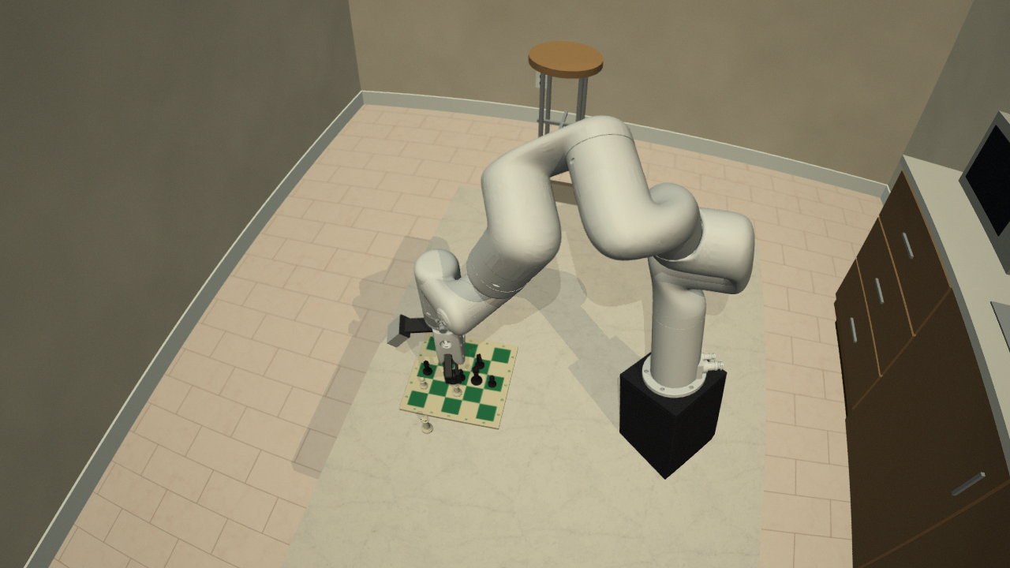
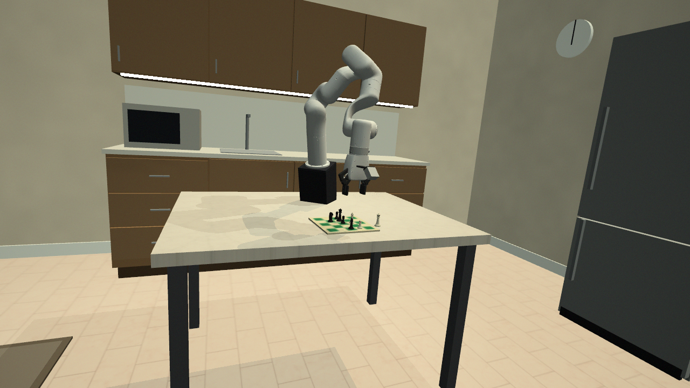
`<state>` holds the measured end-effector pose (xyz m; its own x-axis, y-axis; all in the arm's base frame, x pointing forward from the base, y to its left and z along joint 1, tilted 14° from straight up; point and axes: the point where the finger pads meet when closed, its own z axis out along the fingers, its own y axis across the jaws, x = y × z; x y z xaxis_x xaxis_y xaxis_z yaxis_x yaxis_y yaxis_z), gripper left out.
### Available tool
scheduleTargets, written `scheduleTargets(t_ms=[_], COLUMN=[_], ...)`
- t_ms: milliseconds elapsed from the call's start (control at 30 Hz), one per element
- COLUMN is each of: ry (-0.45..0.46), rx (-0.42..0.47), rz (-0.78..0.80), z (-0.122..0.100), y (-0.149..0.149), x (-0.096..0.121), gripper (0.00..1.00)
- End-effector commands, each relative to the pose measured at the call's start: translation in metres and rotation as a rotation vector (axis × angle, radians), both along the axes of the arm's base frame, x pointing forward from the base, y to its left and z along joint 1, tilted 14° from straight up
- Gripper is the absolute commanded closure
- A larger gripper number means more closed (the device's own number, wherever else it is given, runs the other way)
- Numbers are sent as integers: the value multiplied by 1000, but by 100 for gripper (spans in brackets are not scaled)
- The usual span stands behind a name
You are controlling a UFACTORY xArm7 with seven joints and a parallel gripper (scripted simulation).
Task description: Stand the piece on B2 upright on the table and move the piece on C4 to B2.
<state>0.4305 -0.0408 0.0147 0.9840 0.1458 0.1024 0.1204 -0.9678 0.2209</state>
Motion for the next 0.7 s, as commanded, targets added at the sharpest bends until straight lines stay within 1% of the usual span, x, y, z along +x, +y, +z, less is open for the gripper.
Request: scheduleTargets(t_ms=[0, 67, 133, 200, 233, 667], ry=[-4, -4, 4, 6, 6, 6], rx=[7, 7, 4, 3, 3, 3], rz=[141, 141, 167, 172, 172, 172], z=[6, 6, 6, 6, 6, 6], y=[-29, -29, -34, -35, -35, -35], x=[-28, -28, -36, -37, -37, -37], gripper=[0, 0, 0, 0, 58, 58])
